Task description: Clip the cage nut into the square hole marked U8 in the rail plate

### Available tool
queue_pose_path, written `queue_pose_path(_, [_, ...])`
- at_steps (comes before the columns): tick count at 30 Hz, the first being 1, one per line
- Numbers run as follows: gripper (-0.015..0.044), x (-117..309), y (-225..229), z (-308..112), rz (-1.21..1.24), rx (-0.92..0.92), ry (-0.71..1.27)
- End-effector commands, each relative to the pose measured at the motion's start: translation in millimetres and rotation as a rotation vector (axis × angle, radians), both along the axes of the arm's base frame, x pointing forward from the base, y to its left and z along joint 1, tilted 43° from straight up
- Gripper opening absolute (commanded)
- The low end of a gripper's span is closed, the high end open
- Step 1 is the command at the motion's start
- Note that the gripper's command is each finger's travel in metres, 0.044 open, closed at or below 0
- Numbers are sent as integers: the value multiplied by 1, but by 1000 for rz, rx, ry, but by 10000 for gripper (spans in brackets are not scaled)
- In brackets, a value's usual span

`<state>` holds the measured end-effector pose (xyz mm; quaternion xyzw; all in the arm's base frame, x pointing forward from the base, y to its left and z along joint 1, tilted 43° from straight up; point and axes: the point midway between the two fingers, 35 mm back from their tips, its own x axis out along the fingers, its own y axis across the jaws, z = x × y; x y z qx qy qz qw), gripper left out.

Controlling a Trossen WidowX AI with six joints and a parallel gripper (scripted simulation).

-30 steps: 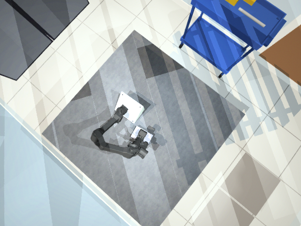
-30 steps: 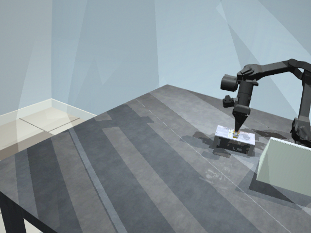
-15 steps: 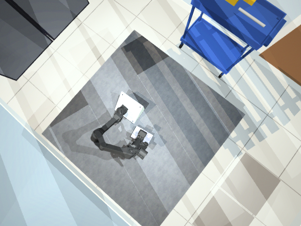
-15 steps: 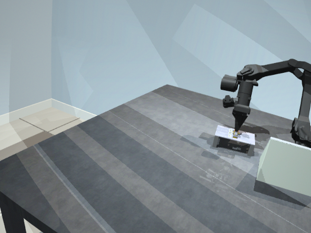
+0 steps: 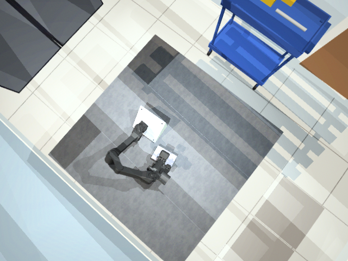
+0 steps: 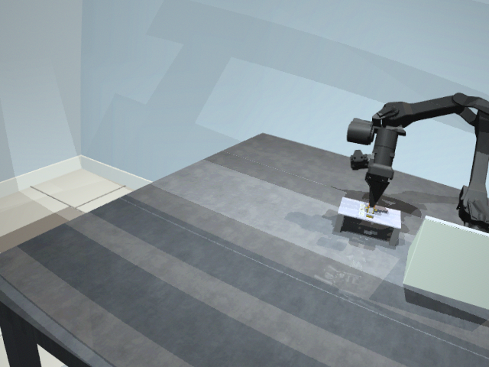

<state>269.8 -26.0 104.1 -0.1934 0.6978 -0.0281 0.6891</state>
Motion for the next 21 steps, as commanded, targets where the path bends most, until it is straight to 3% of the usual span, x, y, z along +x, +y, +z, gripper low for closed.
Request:
queue_pose_path(1, [26,0,0,0,4,11,4])
queue_pose_path(21, [26,1,-2,1,2,41,11])
